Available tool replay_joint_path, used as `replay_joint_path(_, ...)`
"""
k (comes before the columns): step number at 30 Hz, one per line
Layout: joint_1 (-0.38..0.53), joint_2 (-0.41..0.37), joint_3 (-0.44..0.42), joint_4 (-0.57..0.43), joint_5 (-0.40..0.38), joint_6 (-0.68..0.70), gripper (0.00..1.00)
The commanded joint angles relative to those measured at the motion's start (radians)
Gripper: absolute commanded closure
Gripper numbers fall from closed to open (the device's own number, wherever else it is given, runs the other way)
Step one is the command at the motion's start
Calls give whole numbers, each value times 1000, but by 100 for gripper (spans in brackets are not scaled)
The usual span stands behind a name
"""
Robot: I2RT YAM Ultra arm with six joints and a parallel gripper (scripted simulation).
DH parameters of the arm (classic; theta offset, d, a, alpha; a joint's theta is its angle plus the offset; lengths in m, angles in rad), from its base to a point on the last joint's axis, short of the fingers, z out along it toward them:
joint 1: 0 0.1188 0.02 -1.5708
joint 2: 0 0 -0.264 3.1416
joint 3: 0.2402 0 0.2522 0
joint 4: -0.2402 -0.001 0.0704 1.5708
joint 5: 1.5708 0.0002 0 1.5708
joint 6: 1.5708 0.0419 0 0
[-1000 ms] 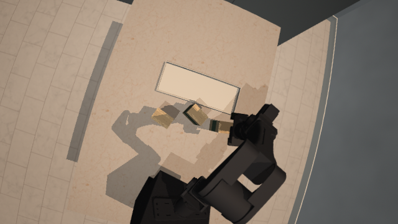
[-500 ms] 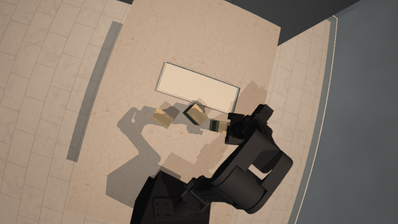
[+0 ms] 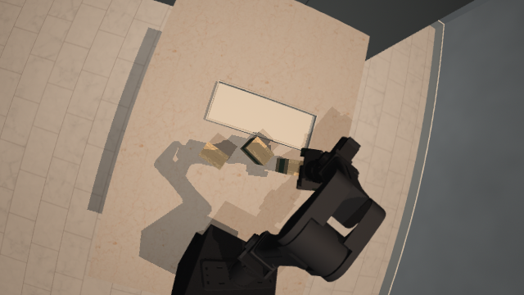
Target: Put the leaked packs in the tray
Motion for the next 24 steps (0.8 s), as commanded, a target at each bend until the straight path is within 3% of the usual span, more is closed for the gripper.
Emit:
replay_joint_path(1,1,-19,-11,6,13,4,21)
replay_joint_path(24,-16,-12,-12,7,8,-6,21)
